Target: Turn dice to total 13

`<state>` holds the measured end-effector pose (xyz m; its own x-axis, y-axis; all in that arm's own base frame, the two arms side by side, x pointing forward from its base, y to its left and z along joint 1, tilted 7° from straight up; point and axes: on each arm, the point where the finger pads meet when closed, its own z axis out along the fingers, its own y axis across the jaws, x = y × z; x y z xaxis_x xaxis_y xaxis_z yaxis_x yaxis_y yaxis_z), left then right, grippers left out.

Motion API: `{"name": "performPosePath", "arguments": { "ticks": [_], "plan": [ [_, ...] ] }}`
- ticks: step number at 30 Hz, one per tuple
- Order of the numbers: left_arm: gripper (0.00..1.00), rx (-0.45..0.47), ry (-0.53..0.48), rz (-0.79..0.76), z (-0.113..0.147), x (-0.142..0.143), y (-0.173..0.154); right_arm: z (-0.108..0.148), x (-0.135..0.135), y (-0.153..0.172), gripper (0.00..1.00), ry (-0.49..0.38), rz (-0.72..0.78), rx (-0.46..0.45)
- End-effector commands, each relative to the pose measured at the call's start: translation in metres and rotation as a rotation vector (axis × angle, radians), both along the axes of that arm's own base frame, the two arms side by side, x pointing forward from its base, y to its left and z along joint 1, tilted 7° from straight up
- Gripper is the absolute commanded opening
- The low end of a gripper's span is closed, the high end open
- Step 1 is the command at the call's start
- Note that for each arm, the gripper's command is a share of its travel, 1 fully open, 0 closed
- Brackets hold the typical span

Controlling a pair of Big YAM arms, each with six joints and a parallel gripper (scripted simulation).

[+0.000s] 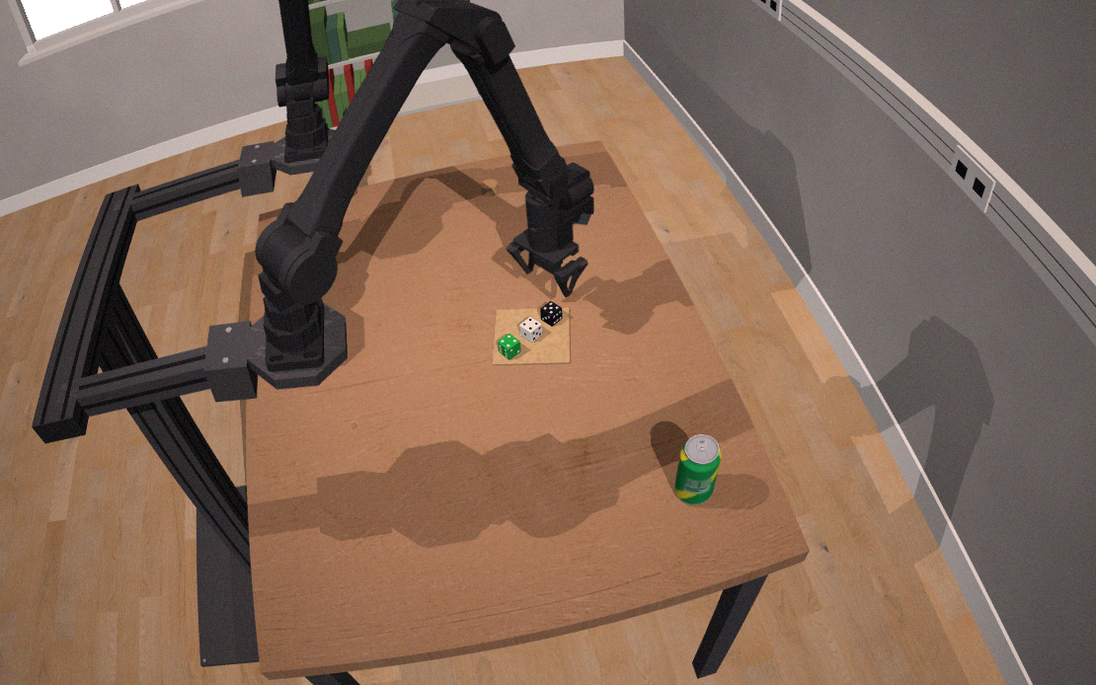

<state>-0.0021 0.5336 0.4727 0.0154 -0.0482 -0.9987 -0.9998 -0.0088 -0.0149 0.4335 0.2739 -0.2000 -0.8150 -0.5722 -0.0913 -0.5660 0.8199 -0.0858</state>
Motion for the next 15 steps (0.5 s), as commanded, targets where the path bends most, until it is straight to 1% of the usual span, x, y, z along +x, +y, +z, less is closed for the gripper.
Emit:
{"name": "performPosePath", "arguments": {
  "ticks": [1,4,8,10,15],
  "plan": [
    [1.00,0.067,0.016,0.001,0.038,-0.003,0.004,0.003,0.002,0.002,1.00,0.000,-0.009,0.001],
    [1.00,0.067,0.016,0.001,0.038,-0.003,0.004,0.015,0.003,0.003,1.00,-0.010,-0.009,0.007],
    [1.00,0.067,0.016,0.001,0.038,-0.003,0.004,0.017,-0.001,0.002,1.00,-0.006,-0.007,0.005],
    [1.00,0.067,0.016,0.001,0.038,-0.003,0.004,0.023,-0.001,0.005,1.00,-0.008,-0.004,0.007],
    [1.00,0.067,0.016,0.001,0.038,-0.003,0.004,0.047,-0.005,0.007,1.00,-0.010,-0.002,0.007]
  ]
}}
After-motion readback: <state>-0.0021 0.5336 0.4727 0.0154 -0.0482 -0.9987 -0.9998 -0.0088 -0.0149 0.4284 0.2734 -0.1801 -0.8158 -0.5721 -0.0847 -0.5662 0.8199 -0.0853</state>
